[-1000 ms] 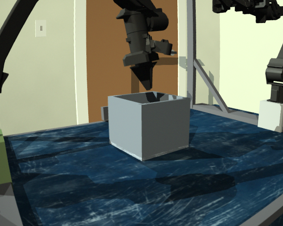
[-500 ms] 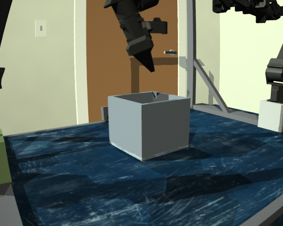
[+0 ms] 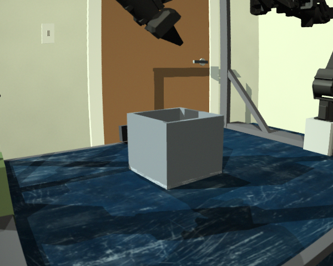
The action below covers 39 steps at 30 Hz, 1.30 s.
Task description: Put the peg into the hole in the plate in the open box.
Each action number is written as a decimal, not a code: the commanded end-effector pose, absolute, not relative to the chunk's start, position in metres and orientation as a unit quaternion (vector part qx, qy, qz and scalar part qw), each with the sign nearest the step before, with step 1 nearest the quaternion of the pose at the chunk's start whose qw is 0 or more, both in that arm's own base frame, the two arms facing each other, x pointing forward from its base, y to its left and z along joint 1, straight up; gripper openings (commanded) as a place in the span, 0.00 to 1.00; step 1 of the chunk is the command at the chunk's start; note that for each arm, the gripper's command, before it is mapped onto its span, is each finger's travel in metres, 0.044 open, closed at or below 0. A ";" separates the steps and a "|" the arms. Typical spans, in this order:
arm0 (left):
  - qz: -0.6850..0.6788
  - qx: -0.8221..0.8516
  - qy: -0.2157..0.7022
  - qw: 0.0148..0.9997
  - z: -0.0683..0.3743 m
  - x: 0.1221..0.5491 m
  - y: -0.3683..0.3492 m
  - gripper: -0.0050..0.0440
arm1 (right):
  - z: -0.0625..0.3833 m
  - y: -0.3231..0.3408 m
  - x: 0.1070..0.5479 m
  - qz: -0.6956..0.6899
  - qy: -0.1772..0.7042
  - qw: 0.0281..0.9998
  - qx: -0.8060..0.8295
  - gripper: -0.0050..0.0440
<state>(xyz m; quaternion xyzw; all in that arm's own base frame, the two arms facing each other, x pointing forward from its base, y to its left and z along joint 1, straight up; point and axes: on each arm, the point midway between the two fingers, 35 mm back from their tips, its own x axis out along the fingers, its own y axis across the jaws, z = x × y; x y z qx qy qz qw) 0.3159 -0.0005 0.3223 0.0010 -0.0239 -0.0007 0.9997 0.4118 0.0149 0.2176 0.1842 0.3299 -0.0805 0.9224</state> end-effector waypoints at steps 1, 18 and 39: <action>-0.002 -0.001 -0.028 1.000 0.324 0.314 0.000 0.36 | 0.246 0.011 0.395 -0.051 0.261 0.950 0.162 0.33; -0.001 -0.002 -0.030 1.000 0.326 0.314 0.000 0.36 | 0.317 0.001 0.325 0.003 0.007 1.000 0.023 0.33; -0.002 -0.002 -0.030 1.000 0.326 0.314 0.000 0.36 | 0.321 -0.001 0.315 -0.002 -0.025 1.000 0.000 0.33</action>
